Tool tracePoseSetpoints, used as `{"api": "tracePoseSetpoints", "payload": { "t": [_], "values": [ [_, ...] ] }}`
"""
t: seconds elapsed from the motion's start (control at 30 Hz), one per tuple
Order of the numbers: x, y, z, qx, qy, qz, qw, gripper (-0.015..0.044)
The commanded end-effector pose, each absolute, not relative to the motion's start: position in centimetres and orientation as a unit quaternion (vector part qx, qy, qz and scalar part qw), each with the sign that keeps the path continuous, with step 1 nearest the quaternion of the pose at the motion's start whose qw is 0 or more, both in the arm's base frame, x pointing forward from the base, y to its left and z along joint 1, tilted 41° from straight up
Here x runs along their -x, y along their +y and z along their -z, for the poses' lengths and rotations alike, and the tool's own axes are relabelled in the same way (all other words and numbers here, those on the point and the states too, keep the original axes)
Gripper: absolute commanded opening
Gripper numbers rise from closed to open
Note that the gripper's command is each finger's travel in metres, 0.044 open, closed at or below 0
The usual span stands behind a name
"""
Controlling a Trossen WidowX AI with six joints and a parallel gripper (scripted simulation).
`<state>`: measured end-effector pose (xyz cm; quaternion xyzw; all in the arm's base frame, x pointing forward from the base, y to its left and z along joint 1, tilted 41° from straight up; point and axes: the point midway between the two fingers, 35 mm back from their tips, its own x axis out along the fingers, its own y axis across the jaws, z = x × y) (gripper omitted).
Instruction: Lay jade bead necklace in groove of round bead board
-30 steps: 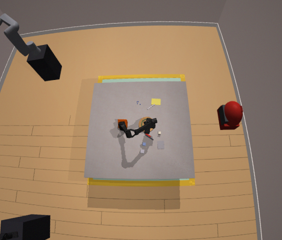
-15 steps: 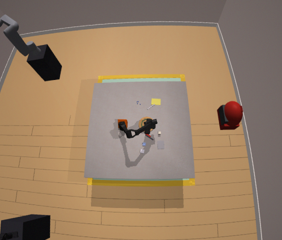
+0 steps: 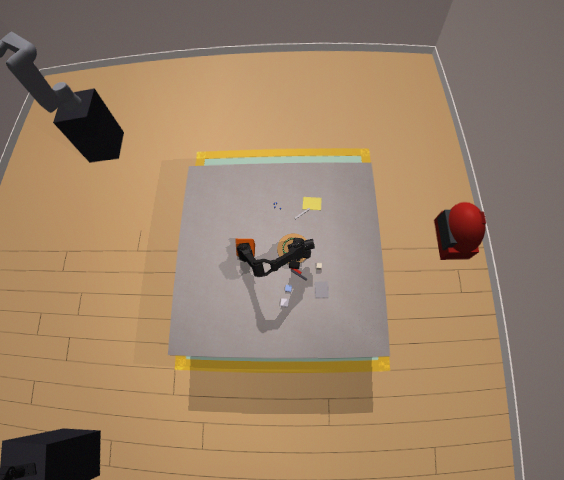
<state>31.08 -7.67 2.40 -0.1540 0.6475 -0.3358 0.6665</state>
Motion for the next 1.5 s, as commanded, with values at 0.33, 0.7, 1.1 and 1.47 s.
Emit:
{"api": "tracePoseSetpoints", "payload": {
  "t": [0.33, 0.7, 1.1, 1.47],
  "values": [
    [-31.08, -7.65, -2.42, 0.154, 0.648, 0.336, 0.667, 0.0],
    [-31.08, -7.65, -2.42, 0.154, 0.648, 0.336, 0.667, 0.0],
    [-31.08, -7.65, -2.42, 0.154, 0.648, 0.336, 0.667, 0.0],
    [-30.95, -7.04, -3.0, 0.159, 0.649, 0.334, 0.665, 0.0]
  ]
}}
